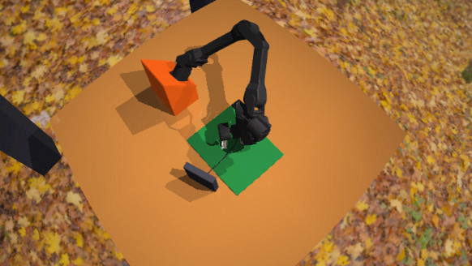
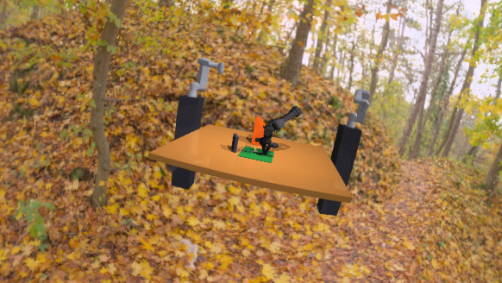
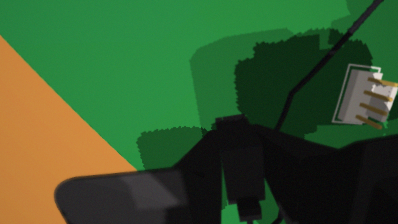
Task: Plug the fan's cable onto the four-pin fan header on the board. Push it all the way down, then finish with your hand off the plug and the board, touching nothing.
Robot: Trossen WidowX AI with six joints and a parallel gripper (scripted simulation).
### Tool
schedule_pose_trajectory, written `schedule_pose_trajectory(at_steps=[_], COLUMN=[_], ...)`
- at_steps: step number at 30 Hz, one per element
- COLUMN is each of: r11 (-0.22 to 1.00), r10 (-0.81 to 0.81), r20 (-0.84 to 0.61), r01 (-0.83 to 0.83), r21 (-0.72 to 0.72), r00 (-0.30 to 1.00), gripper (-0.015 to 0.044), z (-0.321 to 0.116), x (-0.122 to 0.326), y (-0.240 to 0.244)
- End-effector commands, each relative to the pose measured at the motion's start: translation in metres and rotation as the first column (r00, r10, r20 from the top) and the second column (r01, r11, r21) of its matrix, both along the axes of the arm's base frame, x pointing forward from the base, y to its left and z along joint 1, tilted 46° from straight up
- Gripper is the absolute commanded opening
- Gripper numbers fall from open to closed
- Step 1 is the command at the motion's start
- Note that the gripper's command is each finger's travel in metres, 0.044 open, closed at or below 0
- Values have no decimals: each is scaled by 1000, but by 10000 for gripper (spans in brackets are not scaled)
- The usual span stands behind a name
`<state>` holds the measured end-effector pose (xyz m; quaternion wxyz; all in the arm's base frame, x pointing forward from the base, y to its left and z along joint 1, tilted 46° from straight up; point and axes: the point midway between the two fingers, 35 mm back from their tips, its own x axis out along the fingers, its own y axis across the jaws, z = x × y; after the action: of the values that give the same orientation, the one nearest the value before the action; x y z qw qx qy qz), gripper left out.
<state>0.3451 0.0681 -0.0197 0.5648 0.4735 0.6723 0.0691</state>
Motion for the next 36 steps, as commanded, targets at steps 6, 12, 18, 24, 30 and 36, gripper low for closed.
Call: schedule_pose_trajectory(at_steps=[6, 12, 18, 24, 30, 36], r11=[1000, 1000, 992, 964, 916, 850], r10=[-7, -3, 125, 267, 400, 519], r20=[-7, -3, 128, 267, 391, 497], r01=[7, 3, -123, -258, -379, -481], r21=[4, 4, -21, -69, -134, -215], r00=[1000, 1000, 984, 926, 829, 696], gripper=[0, 0, 0, 0, 0, 0], z=[34, 33, 29, 25, 21, 17], x=[-4, -5, -7, -9, -11, -13], y=[-36, -36, -40, -43, -47, -51])
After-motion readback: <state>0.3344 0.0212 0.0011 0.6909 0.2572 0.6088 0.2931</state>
